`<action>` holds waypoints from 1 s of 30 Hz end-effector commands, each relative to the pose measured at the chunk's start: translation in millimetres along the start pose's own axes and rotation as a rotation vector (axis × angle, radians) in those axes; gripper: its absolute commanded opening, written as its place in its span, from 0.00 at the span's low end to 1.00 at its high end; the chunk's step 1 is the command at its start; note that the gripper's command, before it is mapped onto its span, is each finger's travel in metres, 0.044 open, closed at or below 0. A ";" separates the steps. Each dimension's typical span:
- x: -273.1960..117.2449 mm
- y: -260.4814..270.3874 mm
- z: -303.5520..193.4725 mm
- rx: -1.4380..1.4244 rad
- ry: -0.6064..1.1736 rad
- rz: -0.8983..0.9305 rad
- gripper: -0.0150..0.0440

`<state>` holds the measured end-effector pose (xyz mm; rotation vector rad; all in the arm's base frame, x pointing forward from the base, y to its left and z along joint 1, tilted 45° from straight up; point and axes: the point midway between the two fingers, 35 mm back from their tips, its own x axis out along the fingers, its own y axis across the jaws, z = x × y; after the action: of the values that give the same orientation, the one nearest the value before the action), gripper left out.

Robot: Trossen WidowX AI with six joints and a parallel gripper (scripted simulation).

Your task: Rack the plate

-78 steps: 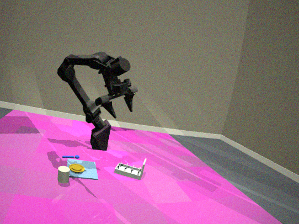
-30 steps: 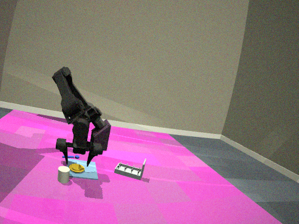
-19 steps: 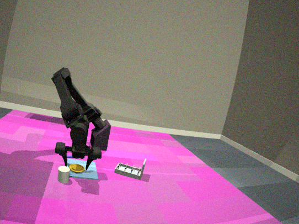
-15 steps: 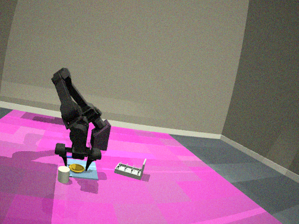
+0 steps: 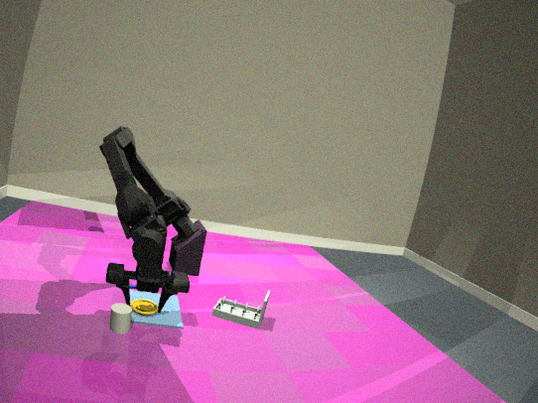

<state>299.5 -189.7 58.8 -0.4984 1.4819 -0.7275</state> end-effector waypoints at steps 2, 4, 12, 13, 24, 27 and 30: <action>0.5 0.7 0.0 -0.005 0.000 0.003 0.76; 0.5 0.7 0.0 -0.005 0.000 0.003 0.74; -27.1 3.5 7.7 -0.004 -0.001 0.014 0.39; -32.3 3.9 8.7 -0.004 -0.001 0.015 0.34; -89.7 7.5 14.9 -0.005 0.000 0.025 0.25; -104.1 8.0 15.6 -0.005 0.000 0.025 0.25; -118.0 8.5 16.2 -0.005 0.001 0.024 0.25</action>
<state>320.2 -116.5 124.7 -0.4888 1.4966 -0.7073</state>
